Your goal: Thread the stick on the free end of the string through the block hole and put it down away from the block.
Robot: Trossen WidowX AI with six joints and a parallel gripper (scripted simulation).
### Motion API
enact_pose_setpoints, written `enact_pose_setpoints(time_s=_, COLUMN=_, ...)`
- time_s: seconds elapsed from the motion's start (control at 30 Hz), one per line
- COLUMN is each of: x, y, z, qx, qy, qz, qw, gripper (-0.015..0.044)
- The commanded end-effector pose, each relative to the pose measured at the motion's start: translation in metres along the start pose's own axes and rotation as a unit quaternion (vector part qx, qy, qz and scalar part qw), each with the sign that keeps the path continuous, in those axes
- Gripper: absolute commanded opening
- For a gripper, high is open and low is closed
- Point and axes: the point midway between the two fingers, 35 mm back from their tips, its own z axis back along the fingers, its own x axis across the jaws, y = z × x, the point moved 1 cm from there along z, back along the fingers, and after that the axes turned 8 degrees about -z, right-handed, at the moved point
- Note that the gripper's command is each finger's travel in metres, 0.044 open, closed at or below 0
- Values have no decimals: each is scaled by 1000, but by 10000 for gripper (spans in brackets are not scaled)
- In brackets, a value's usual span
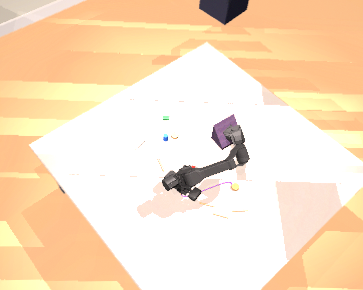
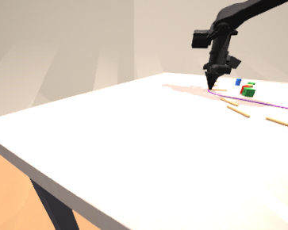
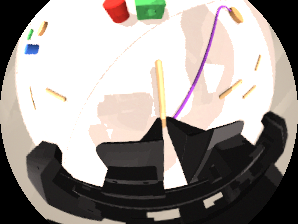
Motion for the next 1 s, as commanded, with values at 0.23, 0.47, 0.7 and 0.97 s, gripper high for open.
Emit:
enact_pose_setpoints(time_s=0.23, x=2, y=-13, z=1, qx=2, qy=2, qz=4, qw=1000, gripper=0)
enact_pose_setpoints(time_s=0.47, x=3, y=-21, z=1, qx=1, qy=2, qz=4, qw=1000, gripper=0)
enact_pose_setpoints(time_s=0.7, x=4, y=-29, z=1, qx=1, qy=2, qz=4, qw=1000, gripper=0)
enact_pose_setpoints(time_s=0.97, x=6, y=-39, z=1, qx=1, qy=2, qz=3, qw=1000, gripper=0)
